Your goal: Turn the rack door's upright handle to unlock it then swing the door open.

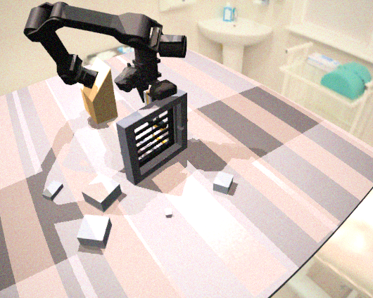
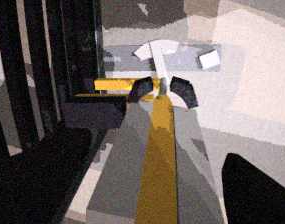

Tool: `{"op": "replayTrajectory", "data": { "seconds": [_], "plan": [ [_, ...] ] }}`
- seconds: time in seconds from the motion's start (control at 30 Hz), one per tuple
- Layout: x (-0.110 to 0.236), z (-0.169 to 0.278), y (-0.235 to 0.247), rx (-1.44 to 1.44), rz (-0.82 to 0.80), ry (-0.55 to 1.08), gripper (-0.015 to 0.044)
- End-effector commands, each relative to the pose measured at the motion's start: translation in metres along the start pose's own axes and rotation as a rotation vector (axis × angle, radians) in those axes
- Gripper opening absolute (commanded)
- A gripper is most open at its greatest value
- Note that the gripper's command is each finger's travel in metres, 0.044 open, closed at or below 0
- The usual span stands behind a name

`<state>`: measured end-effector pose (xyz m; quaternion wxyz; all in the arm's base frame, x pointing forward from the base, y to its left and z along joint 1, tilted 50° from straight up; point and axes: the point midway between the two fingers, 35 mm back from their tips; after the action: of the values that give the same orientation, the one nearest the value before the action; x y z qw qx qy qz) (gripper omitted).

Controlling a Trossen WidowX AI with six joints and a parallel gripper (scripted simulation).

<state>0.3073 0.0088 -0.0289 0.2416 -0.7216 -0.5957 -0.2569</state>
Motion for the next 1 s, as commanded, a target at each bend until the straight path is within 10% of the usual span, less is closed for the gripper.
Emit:
{"op": "replayTrajectory", "data": {
  "seconds": [0.0, 0.2, 0.97],
  "plan": [
    [-0.0005, -0.0003, -0.0003, -0.020, 0.000, -0.003, 0.0258],
    [-0.0005, -0.0003, -0.0003, -0.020, 0.000, -0.003, 0.0100],
    [-0.0004, -0.0028, -0.0041, 0.097, 0.000, -0.003, 0.0012]
  ]
}}
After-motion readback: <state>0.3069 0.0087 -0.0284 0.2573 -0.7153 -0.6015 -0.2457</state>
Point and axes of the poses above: the point midway between the two fingers, 35 mm back from their tips, its own x axis back along the fingers, its own y axis across the jaws, z = x × y, and after that the axes turned 1 degree about x, right-handed
